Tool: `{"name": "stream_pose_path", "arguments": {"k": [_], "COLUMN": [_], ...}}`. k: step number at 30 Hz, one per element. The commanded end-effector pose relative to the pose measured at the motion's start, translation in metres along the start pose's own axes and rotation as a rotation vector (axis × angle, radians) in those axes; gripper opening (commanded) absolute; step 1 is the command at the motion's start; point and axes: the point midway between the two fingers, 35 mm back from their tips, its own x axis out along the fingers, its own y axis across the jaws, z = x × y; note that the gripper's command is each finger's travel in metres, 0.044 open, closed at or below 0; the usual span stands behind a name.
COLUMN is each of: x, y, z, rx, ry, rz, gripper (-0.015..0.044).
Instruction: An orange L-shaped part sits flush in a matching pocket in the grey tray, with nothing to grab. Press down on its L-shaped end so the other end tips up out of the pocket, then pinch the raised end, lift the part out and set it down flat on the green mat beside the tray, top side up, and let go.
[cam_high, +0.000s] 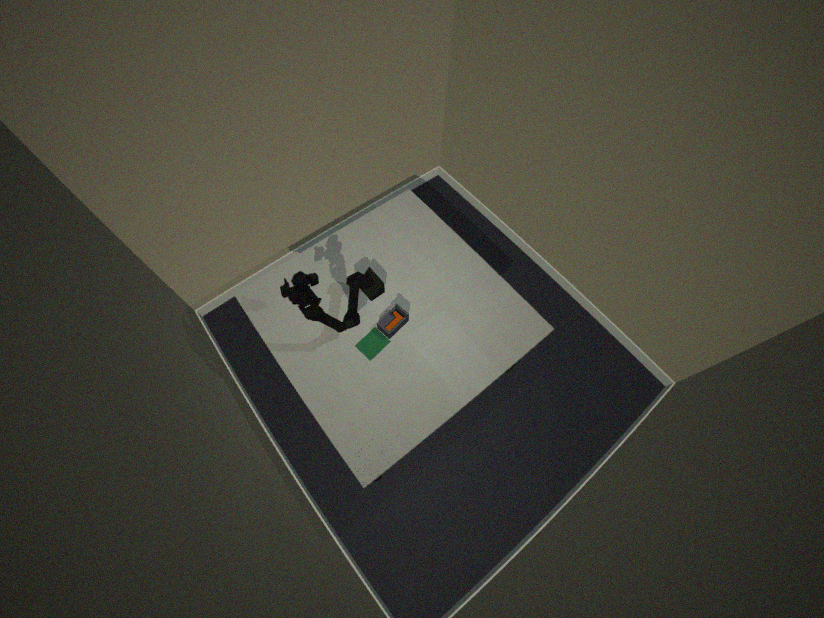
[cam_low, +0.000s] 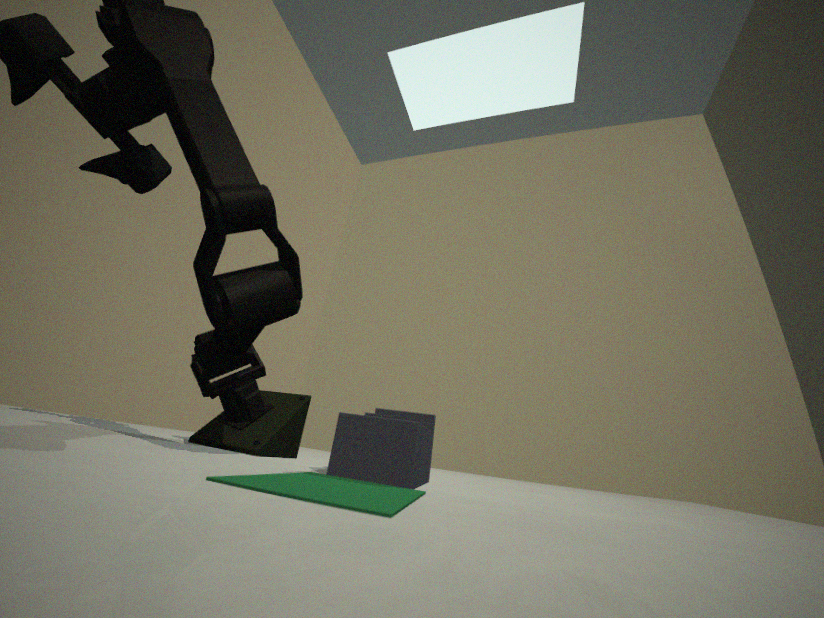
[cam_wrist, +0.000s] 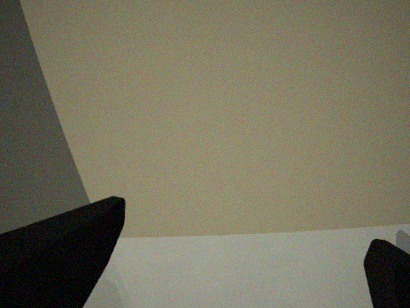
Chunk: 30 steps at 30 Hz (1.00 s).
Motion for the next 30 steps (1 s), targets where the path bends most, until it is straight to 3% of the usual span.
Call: {"name": "stream_pose_path", "arguments": {"k": [1, 8, 14, 21, 30], "x": [0.002, 0.042, 0.036, -0.036, -0.165], "y": [-0.002, -0.066, -0.16, -0.267, -0.369], "z": [0.002, 0.07, 0.136, 0.172, 0.136], "rx": [0.005, 0.137, 0.345, 0.631, 1.13], "ry": [-0.007, -0.208, -0.402, -0.581, -0.706], "rz": [-0.012, -0.369, -0.752, -1.163, -1.54], "gripper": [0.0374, 0.019, 0.018, 0.018, 0.018]}}
